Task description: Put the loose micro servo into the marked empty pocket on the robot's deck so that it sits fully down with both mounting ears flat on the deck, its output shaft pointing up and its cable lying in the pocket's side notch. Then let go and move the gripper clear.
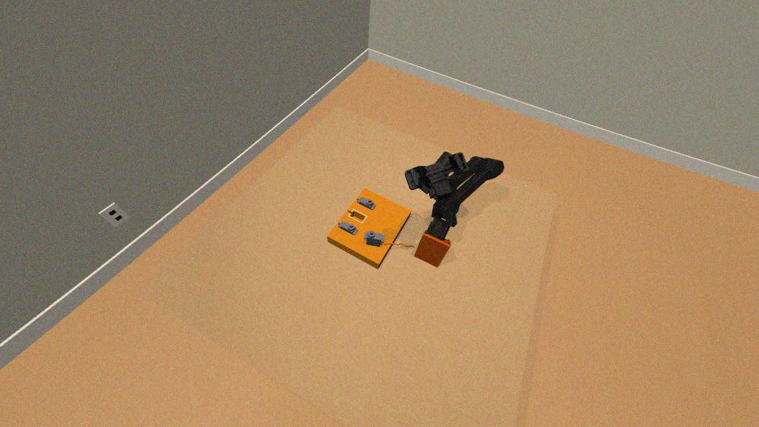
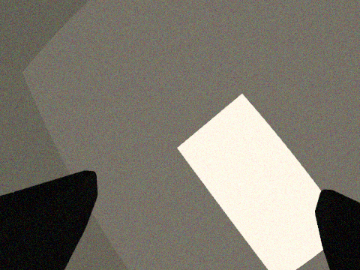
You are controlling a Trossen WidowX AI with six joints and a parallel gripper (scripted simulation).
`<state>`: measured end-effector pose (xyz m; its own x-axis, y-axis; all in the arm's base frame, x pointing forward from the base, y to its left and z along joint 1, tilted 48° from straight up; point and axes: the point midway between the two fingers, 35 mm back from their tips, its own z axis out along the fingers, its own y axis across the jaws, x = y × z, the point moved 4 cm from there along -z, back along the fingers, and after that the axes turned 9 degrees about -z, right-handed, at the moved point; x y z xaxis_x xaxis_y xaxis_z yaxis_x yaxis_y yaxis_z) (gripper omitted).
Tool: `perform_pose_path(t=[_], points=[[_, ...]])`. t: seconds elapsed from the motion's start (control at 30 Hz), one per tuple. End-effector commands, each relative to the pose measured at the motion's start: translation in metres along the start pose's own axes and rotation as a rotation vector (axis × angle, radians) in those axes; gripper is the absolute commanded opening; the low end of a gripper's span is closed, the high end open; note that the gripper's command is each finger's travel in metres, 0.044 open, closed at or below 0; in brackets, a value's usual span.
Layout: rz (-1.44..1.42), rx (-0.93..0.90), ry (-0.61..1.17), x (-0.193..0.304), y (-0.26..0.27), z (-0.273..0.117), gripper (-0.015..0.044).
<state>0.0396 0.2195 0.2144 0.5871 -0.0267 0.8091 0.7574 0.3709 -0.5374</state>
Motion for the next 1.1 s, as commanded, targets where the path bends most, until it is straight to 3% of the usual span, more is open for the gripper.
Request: perform_pose_path(t=[0.0,1.07], points=[[0.005,-0.002,0.0,0.0,0.001,0.0,0.0426],[0.912,-0.518,0.087,-0.015,0.099,0.015,0.044]])
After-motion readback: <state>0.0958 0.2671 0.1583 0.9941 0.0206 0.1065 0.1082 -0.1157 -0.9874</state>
